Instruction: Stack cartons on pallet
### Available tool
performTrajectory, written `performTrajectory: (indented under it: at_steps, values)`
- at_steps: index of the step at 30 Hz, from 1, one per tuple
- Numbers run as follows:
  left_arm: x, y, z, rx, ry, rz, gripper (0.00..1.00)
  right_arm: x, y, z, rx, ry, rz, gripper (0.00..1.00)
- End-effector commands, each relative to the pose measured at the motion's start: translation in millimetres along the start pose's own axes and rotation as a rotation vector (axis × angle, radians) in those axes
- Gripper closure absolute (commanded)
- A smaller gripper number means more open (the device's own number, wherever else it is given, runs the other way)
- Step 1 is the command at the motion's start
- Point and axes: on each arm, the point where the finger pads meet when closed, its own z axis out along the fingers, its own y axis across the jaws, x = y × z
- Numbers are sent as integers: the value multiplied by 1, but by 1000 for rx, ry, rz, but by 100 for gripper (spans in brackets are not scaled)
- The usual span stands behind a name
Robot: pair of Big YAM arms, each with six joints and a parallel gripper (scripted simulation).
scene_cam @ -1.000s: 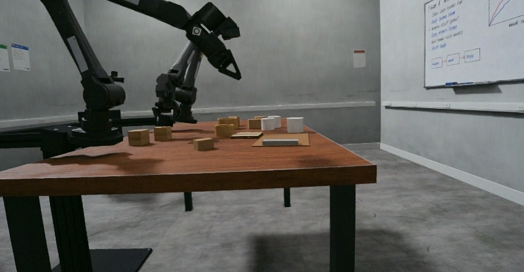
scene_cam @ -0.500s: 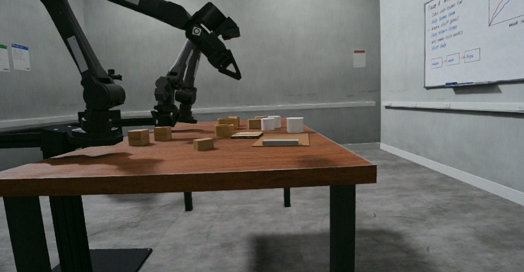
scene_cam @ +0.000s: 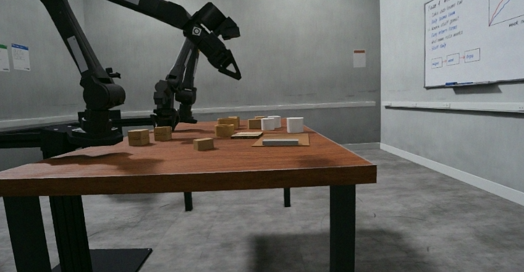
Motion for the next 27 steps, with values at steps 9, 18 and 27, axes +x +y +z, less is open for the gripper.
performTrajectory:
  at_steps: [9,18,27]
  values:
    - [-30,4,18,-4,-54,-7,17,-29,-3,-8,6,-54,-9,0]
    - [-30,3,29,-3,-55,-5,17,-29,-3,-8,6,-54,-9,0]
    - [-35,1,29,-1,-69,1,25,-29,-3,-8,6,-54,-9,0]
